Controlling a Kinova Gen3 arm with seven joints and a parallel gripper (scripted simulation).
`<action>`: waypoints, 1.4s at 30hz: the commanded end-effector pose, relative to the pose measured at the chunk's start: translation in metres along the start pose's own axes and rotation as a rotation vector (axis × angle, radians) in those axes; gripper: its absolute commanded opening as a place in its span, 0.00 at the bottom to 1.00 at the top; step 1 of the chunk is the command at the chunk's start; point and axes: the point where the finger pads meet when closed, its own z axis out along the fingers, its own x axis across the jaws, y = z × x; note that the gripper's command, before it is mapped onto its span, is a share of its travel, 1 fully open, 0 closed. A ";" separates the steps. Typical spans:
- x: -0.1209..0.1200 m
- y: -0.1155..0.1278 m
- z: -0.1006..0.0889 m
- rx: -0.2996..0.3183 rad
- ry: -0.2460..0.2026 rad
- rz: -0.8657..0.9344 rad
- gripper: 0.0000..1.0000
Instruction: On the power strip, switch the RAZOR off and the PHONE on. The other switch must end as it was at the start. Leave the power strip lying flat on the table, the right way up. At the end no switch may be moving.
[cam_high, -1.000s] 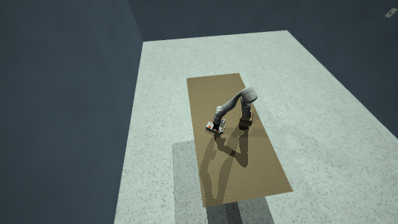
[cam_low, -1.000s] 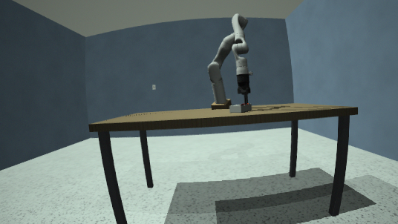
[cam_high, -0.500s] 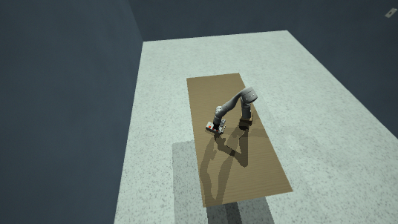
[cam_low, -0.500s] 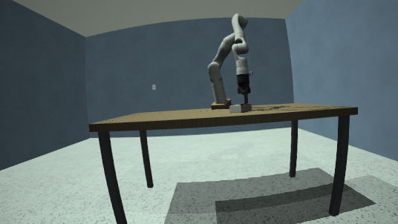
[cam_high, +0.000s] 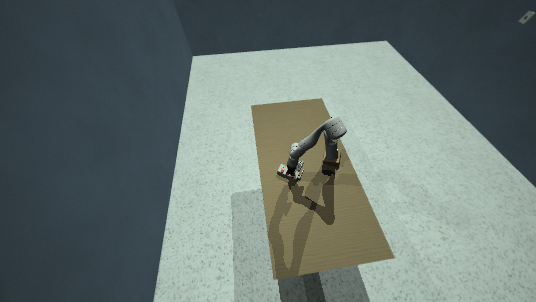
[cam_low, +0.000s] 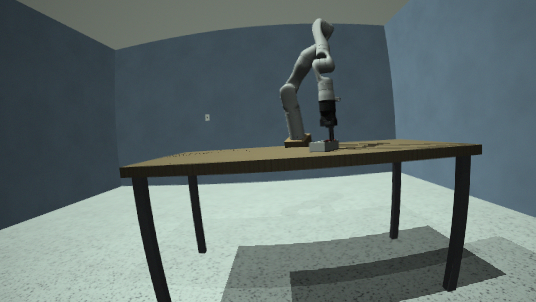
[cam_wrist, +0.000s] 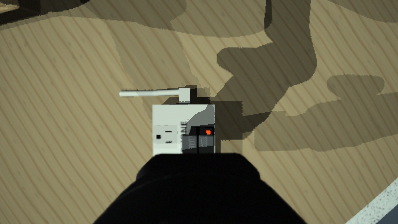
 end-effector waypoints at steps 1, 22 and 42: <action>0.000 0.001 0.001 -0.002 -0.002 0.000 0.00; 0.000 0.001 -0.009 -0.002 -0.002 0.000 0.00; 0.000 0.001 -0.038 -0.002 -0.002 0.000 0.00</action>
